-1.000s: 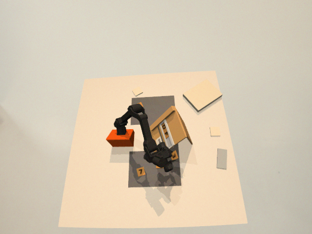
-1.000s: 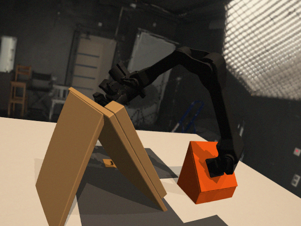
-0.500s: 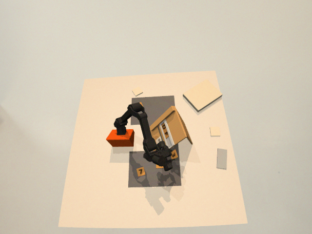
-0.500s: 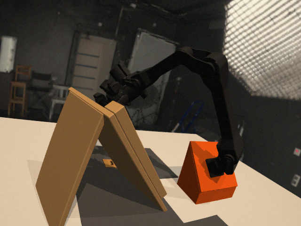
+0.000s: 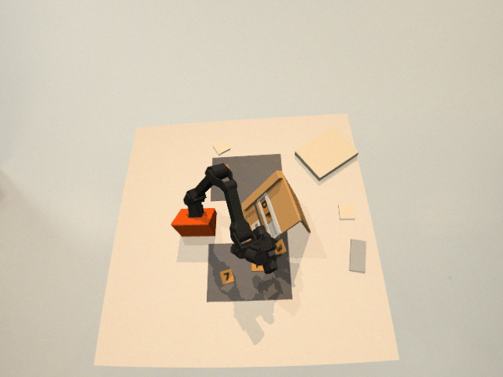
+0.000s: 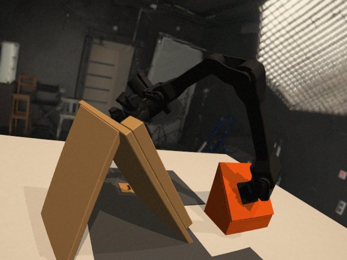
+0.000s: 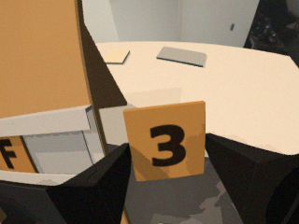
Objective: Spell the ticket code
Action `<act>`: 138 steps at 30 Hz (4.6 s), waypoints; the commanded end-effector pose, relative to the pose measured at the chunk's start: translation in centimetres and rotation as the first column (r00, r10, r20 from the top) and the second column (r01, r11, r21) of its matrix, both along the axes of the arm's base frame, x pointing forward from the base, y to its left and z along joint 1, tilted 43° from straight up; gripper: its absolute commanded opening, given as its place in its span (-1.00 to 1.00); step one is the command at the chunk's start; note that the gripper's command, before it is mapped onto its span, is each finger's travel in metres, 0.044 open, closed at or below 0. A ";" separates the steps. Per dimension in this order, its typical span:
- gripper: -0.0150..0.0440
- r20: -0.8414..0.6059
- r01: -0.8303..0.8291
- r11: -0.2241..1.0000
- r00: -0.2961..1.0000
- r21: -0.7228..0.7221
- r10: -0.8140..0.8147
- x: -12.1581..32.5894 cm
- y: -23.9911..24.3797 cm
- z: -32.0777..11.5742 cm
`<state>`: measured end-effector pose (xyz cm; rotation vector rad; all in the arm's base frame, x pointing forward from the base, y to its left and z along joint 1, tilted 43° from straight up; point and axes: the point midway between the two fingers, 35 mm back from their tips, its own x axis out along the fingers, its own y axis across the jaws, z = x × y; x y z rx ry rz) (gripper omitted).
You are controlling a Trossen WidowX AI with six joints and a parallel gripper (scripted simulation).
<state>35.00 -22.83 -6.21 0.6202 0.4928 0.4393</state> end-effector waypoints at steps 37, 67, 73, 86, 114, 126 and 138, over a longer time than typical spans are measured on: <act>-0.49 0.001 0.001 1.000 1.000 0.001 -0.001 -0.4 1.4 1.4; -0.49 0.001 0.001 1.000 1.000 0.002 -0.001 -0.8 2.5 2.3; -0.49 0.000 0.001 1.000 1.000 0.003 -0.001 -0.9 2.7 2.5; -0.49 0.000 0.001 1.000 1.000 0.003 -0.001 -1.0 3.2 2.9; -0.49 0.000 0.001 1.000 1.000 0.004 -0.001 -1.4 4.3 3.8; -0.49 0.000 0.001 1.000 1.000 0.004 -0.001 -1.5 4.7 4.2; -0.49 0.000 0.001 1.000 1.000 0.005 -0.001 -1.6 5.1 4.5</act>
